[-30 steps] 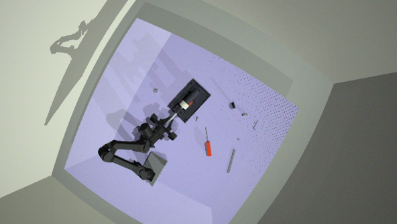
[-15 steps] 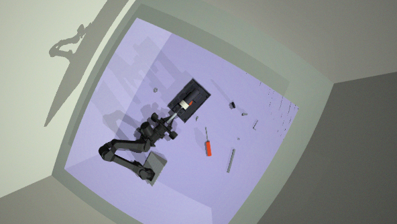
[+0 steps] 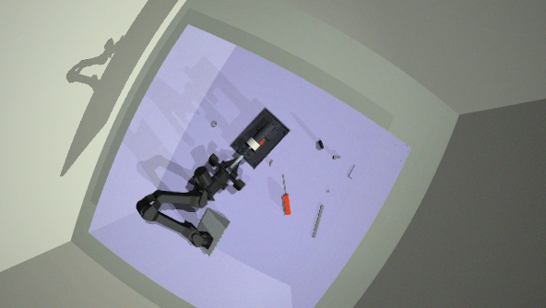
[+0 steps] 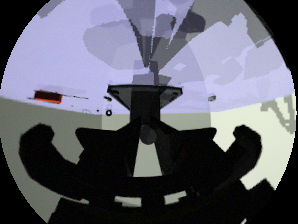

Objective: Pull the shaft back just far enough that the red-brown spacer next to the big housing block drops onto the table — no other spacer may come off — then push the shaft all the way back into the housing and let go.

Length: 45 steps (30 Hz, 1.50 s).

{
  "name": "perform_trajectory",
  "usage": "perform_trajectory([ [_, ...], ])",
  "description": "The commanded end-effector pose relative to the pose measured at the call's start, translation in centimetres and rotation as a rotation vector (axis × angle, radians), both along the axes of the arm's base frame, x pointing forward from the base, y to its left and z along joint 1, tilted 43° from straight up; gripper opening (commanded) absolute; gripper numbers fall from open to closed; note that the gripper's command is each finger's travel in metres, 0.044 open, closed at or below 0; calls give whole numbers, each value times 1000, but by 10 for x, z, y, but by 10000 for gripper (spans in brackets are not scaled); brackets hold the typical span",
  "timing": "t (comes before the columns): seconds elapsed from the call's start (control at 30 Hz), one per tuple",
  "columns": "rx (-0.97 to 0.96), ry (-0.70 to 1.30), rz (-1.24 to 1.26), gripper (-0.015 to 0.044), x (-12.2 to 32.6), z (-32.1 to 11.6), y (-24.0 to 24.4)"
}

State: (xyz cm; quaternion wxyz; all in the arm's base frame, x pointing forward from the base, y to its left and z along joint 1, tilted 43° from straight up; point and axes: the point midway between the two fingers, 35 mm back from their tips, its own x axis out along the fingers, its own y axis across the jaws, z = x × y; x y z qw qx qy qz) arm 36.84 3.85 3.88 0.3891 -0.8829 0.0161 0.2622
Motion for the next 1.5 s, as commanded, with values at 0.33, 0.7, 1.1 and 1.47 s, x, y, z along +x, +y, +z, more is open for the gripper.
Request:
perform_trajectory([
  [0.33,-4,0,0,0,7,-2,-1],
  [0.7,-5,0,0,0,11,-2,-2],
  [1.1,-5,0,0,0,16,-3,-3],
  [1.47,-5,-1,0,0,20,-3,-4],
])
